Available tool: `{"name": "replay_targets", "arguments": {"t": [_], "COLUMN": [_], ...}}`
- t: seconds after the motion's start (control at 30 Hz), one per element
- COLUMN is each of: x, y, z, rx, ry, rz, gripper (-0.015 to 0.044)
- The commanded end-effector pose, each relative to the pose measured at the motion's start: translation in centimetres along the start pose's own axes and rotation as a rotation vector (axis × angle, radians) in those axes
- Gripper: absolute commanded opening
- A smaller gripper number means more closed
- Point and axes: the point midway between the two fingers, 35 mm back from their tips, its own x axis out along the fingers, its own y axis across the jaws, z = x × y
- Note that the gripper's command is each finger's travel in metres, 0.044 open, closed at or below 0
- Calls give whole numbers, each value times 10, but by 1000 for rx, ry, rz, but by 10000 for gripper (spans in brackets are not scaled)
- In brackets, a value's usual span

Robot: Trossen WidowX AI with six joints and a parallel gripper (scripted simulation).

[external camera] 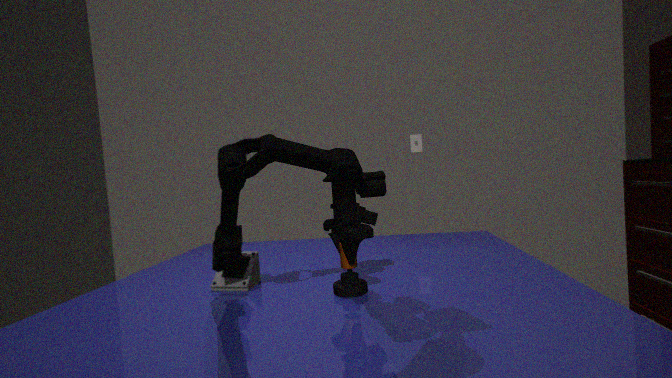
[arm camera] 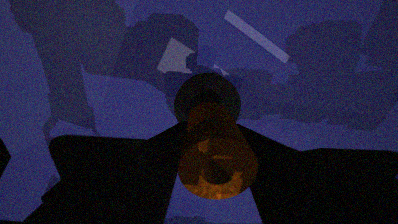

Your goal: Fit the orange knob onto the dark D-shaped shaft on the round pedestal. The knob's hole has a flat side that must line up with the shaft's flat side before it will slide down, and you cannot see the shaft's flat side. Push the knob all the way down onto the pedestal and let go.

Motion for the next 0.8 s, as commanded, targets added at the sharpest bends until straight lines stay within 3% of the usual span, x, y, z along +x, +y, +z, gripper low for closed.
{"name": "replay_targets", "arguments": {"t": [0.0,0.77], "x": [0,2], "y": [0,-1], "z": [-1,-1], "rx": [-10,-10], "ry": [-2,-2], "rz": [0,0], "gripper": [0,0]}}
